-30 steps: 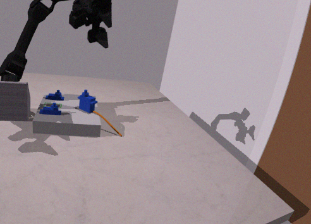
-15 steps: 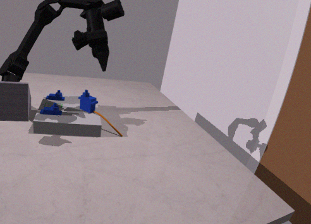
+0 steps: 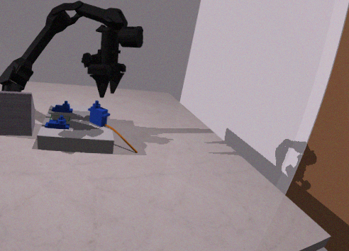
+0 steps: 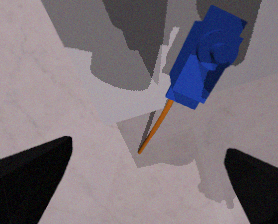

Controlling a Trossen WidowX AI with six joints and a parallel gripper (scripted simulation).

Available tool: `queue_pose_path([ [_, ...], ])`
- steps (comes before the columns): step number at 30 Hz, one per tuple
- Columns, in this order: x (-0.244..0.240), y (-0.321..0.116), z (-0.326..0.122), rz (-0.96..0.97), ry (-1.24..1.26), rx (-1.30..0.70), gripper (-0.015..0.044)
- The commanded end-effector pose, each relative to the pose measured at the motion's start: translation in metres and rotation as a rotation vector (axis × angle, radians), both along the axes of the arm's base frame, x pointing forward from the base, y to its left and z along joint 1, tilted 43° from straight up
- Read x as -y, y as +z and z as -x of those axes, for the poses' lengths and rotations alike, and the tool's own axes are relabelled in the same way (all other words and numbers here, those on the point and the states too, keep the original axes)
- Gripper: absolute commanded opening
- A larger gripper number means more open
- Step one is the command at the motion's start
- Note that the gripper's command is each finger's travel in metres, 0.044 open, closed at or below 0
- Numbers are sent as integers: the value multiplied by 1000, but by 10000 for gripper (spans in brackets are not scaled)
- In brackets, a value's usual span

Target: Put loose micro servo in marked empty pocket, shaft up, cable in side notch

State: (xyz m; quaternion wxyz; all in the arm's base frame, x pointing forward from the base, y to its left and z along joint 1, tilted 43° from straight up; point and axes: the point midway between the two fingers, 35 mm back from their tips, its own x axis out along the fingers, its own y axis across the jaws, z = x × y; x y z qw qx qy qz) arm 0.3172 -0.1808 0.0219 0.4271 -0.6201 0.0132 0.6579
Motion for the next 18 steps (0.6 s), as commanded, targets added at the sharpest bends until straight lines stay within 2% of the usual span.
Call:
queue_pose_path([
  [1,-18,0,-2,-90,-41,-64,440],
  [5,-39,0,-3,-183,-82,-147,440],
  [9,-43,1,-3,-200,-89,-162,440],
  [18,-44,0,-3,-176,85,-22,440],
])
